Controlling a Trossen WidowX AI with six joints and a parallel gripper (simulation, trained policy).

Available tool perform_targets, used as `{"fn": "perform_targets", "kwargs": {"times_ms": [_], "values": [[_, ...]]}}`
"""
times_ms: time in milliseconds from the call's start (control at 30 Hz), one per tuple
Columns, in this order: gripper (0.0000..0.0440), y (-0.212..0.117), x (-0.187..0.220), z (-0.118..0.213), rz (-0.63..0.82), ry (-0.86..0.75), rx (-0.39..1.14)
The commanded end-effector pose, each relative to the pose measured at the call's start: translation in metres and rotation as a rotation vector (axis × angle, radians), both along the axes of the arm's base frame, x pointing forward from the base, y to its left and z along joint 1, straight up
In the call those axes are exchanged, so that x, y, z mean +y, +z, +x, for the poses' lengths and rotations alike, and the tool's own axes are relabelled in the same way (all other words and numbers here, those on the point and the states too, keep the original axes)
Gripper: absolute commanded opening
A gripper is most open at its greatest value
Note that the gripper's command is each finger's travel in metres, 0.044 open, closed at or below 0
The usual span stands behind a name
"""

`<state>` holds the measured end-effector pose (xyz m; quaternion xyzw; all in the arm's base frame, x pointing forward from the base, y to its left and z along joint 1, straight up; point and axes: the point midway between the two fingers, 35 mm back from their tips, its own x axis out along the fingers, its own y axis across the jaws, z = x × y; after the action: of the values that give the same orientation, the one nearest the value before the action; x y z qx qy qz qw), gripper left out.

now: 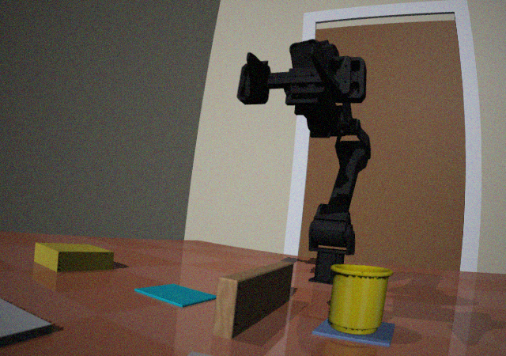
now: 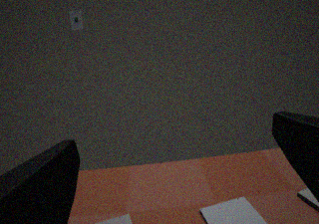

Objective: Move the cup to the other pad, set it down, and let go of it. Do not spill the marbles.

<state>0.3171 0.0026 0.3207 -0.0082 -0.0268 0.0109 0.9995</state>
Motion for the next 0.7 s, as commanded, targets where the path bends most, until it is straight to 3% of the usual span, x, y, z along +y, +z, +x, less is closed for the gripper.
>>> {"fn": "perform_targets", "kwargs": {"times_ms": [0, 433, 533, 667], "values": [[0.0374, 0.001, 0.001, 0.000, -0.001, 0.004, 0.000], [0.0039, 0.006, 0.010, 0.004, 0.026, 0.033, 0.067], [0.0054, 0.006, 0.013, 0.006, 0.046, 0.039, 0.094], [0.0129, 0.008, 0.018, 0.010, 0.080, 0.052, 0.126]]}}
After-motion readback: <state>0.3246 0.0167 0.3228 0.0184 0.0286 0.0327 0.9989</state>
